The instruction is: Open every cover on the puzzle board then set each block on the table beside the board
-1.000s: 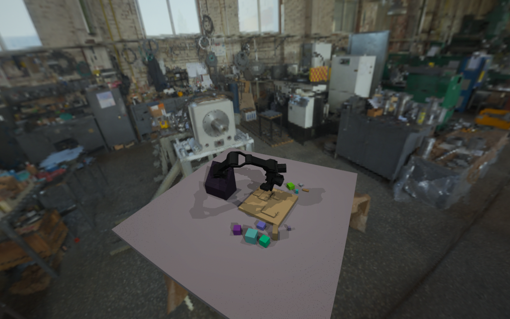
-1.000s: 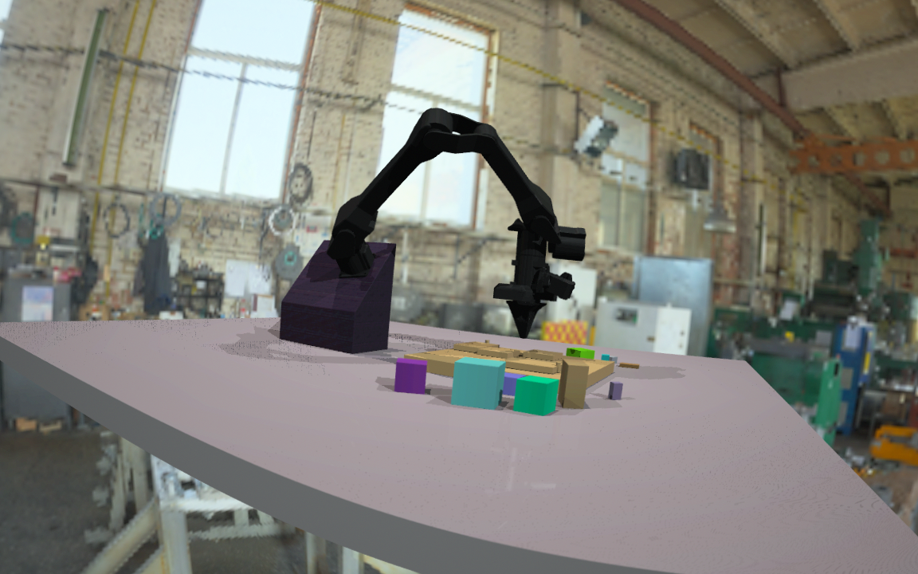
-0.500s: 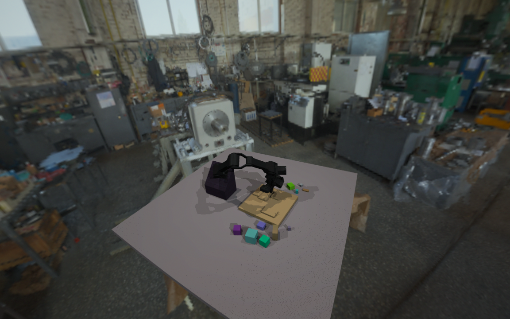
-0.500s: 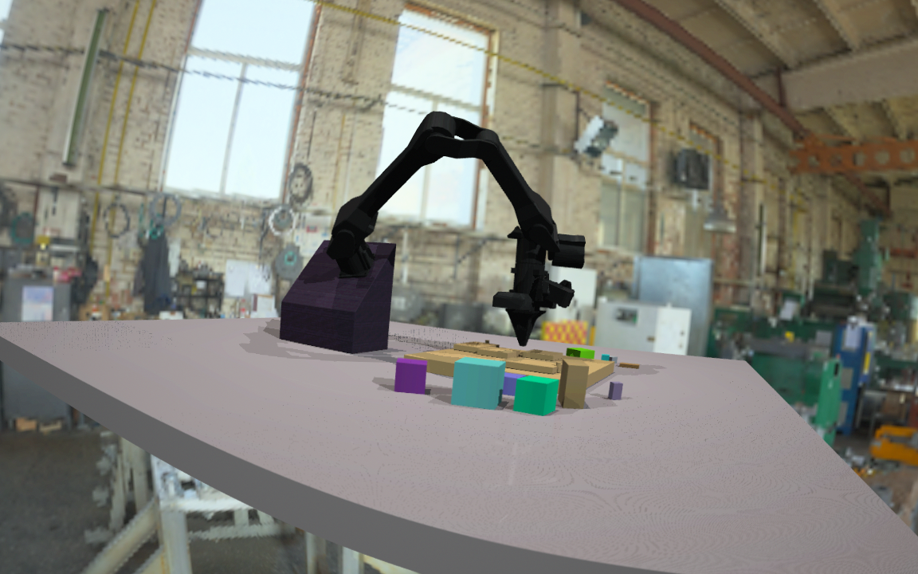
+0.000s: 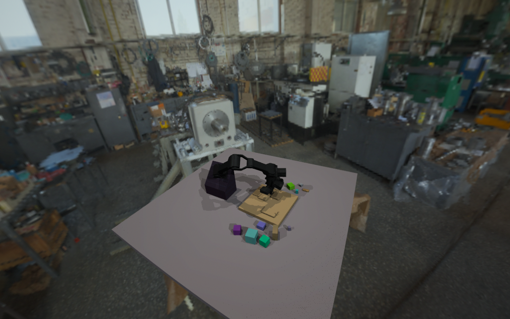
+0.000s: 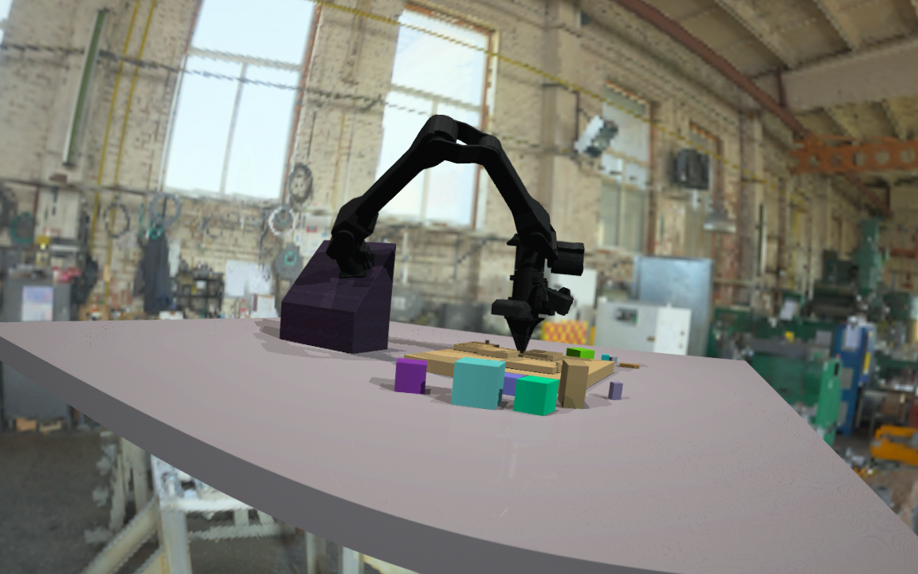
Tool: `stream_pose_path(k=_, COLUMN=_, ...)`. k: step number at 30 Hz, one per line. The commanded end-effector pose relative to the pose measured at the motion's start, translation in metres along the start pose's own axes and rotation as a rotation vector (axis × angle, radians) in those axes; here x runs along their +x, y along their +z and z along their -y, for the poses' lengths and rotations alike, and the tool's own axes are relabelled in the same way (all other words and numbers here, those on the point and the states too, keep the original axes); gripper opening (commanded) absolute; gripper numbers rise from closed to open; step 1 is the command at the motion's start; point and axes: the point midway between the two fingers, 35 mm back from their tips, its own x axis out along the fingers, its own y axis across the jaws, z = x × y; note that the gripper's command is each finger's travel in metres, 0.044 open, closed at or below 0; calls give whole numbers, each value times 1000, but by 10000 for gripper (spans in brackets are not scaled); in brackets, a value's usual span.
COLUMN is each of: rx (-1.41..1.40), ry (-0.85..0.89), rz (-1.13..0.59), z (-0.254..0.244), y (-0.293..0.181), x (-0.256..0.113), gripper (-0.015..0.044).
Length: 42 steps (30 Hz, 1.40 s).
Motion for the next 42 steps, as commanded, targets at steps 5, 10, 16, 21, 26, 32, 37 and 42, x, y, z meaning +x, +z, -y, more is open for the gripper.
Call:
stream_pose_path(k=5, rx=-8, ry=-5, rz=2, z=-1, y=4, x=2, gripper=0)
stream_pose_path(k=10, rx=-8, ry=-5, rz=2, z=-2, y=9, x=2, gripper=0)
stream_pose_path(k=16, rx=-8, ry=-4, rz=3, z=-2, y=16, x=2, gripper=0)
stream_pose_path(k=21, rx=-7, ry=-4, rz=3, z=-3, y=21, x=2, gripper=0)
stream_pose_path(k=26, rx=-7, ry=-4, rz=3, z=-3, y=26, x=1, gripper=0)
stream_pose_path(k=32, rx=-7, ry=-4, rz=3, z=-3, y=32, x=1, gripper=0)
stream_pose_path(k=37, rx=-7, ry=-4, rz=3, z=-3, y=37, x=1, gripper=0)
stream_pose_path(k=42, rx=-7, ry=-4, rz=3, z=-3, y=42, x=1, gripper=0)
